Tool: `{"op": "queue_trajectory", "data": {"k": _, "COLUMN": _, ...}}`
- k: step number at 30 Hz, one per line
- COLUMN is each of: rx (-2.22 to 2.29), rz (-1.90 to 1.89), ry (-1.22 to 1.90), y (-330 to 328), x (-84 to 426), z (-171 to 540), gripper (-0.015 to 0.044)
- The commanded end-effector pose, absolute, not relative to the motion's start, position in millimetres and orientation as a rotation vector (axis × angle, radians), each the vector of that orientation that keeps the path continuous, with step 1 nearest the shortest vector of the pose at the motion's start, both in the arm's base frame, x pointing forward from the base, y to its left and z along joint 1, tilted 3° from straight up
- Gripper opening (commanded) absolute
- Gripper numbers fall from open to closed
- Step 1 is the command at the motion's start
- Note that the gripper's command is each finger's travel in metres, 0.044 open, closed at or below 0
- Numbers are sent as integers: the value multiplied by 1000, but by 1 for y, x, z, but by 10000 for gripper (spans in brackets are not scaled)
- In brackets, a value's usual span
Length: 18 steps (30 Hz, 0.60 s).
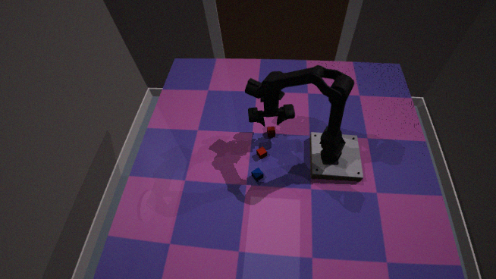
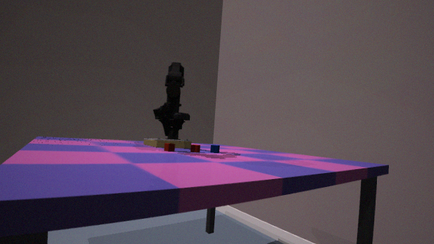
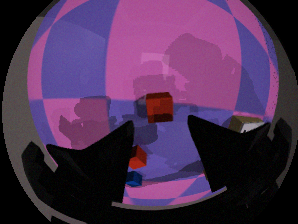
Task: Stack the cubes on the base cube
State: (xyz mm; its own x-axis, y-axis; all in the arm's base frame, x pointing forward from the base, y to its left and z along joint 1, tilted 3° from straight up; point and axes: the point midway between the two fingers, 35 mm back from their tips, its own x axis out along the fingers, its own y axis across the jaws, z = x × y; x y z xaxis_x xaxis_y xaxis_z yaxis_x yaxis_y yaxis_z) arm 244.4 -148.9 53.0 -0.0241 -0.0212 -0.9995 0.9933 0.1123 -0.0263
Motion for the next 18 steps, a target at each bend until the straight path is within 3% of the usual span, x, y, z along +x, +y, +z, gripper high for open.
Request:
{"op": "queue_trajectory", "data": {"k": 1, "rx": 1107, "rz": -1155, "ry": 1271, "y": -148, "x": 243, "z": 39, "gripper": 265}}
{"op": "queue_trajectory", "data": {"k": 18, "rx": 1107, "rz": -1155, "ry": 1271, "y": -148, "x": 242, "z": 18, "gripper": 265}}
